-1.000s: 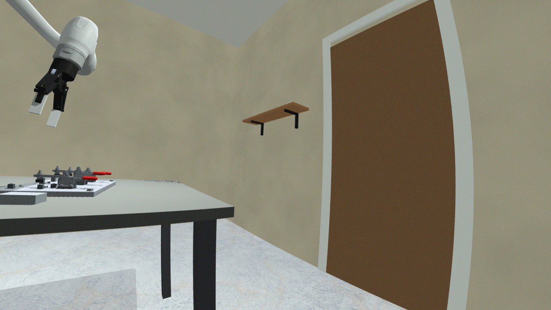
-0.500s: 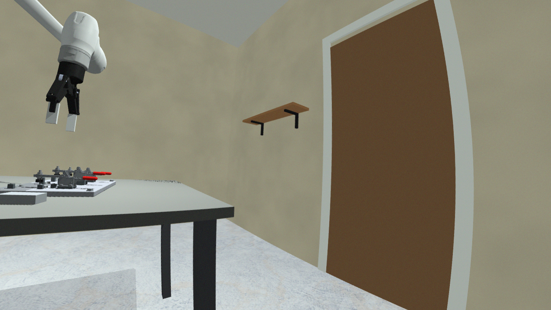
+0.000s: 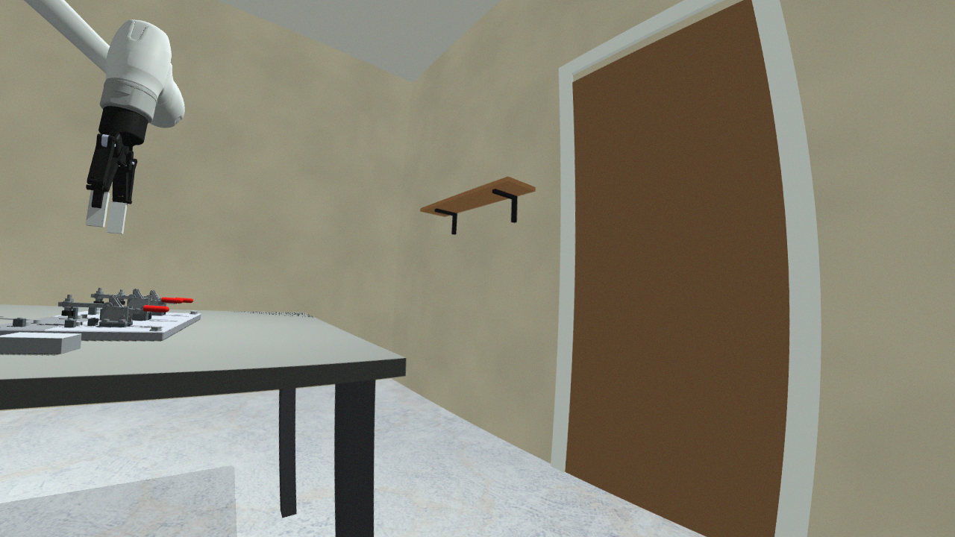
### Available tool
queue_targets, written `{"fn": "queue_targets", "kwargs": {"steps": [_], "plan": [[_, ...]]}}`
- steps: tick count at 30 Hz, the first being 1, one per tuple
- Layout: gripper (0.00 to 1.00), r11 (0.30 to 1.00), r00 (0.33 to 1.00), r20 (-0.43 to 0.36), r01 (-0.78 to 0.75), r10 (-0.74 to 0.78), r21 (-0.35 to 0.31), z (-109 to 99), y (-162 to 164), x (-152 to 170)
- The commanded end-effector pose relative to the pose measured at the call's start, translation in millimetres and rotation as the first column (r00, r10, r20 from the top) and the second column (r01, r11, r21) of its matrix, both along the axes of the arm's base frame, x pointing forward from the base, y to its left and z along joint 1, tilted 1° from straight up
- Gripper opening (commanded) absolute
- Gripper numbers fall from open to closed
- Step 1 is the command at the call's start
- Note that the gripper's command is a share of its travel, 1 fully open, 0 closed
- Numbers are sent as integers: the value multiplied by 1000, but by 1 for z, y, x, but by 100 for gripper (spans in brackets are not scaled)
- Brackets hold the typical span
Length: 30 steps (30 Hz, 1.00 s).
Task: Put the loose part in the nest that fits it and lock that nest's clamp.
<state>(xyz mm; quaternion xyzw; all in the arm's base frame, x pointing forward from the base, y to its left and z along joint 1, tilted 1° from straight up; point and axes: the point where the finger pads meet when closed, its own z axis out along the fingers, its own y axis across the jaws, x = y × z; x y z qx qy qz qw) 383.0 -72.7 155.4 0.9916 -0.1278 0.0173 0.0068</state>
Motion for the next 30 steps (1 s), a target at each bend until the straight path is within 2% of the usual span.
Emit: {"fn": "queue_targets", "kwargs": {"steps": [1, 26, 27, 30], "plan": [[10, 1000, 1000, 0, 0, 0, 0, 0, 0, 0], [10, 1000, 1000, 0, 0, 0, 0, 0, 0, 0], [62, 1000, 1000, 0, 0, 0, 0, 0, 0, 0], [62, 1000, 1000, 0, 0, 0, 0, 0, 0, 0]]}}
